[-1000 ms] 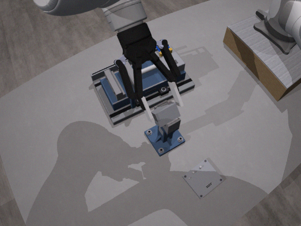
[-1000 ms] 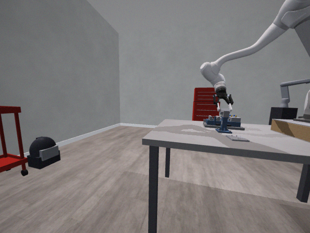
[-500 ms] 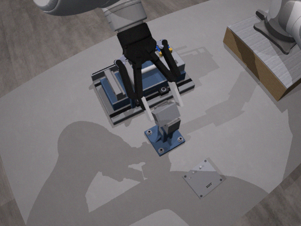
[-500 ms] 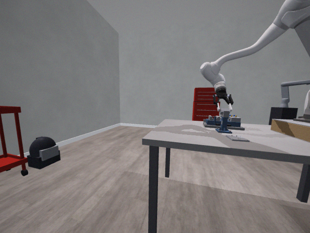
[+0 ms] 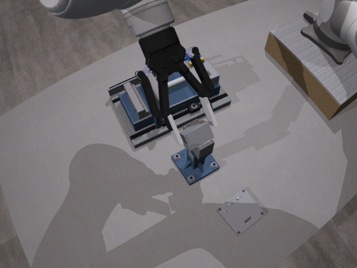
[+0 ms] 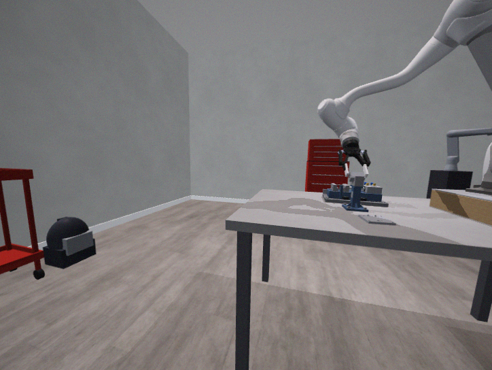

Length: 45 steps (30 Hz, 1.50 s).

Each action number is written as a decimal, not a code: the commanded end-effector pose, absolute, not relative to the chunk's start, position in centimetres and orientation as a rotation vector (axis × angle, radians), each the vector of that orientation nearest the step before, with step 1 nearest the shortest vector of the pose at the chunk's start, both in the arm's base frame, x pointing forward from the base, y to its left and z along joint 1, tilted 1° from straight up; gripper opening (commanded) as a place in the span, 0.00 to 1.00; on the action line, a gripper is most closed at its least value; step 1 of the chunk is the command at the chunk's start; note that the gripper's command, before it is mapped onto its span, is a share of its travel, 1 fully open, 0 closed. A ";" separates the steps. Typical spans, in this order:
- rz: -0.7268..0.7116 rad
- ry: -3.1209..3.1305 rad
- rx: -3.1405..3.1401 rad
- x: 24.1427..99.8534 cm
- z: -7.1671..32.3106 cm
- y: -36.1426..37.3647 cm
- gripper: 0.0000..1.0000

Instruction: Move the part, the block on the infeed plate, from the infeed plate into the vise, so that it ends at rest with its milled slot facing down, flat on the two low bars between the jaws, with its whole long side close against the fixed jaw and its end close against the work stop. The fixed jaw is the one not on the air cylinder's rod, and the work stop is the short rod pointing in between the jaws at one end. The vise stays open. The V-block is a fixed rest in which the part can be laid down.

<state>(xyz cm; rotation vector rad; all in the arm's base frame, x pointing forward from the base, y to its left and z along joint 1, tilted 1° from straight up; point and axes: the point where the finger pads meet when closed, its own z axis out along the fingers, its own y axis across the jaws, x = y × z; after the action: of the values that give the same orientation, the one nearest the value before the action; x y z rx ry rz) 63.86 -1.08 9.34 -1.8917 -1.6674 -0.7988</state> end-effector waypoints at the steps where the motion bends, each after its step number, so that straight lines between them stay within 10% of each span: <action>1: -0.796 -1.659 -1.893 63.5 8.9 -1.0 0.51; 45: -0.757 -1.686 -1.925 63.9 8.6 -1.0 0.51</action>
<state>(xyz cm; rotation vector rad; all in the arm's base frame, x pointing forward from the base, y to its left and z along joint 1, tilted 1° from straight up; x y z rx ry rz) 63.97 -1.10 8.42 -1.9168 -1.6757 -0.7661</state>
